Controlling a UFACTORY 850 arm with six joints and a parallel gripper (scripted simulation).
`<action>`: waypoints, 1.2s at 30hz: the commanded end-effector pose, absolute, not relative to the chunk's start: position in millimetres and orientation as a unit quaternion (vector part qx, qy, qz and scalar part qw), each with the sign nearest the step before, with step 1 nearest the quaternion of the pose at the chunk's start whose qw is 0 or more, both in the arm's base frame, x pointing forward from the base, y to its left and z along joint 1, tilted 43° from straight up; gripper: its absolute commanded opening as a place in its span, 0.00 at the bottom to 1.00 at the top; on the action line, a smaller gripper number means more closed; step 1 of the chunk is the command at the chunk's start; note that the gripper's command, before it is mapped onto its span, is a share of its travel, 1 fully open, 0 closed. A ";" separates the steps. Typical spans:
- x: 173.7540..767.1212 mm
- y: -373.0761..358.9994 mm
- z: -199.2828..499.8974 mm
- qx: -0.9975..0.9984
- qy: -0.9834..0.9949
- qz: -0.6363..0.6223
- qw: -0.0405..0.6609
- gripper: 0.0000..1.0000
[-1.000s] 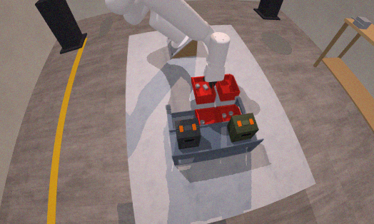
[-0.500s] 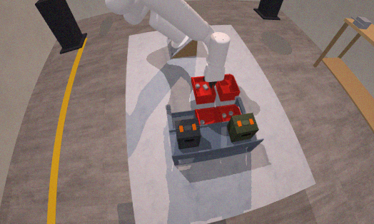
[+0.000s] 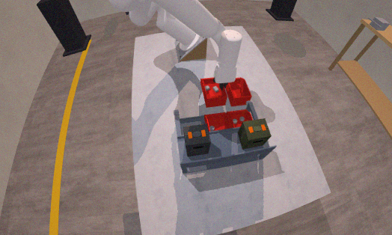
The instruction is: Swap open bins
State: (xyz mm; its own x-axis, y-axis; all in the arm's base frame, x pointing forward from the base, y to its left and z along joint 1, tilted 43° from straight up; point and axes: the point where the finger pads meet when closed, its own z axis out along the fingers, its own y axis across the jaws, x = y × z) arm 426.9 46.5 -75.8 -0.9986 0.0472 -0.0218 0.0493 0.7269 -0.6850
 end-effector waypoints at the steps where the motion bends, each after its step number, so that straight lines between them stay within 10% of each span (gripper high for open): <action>1: 427.6 51.6 -70.6 0.026 0.929 -0.368 0.002 0.00; 36: 417.6 -2.9 -12.6 0.027 0.929 -0.368 0.002 0.00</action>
State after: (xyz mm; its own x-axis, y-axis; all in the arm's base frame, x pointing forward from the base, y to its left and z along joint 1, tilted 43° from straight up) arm 418.9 10.6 -26.7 -0.9985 0.0513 -0.0204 0.0512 0.7244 -0.6874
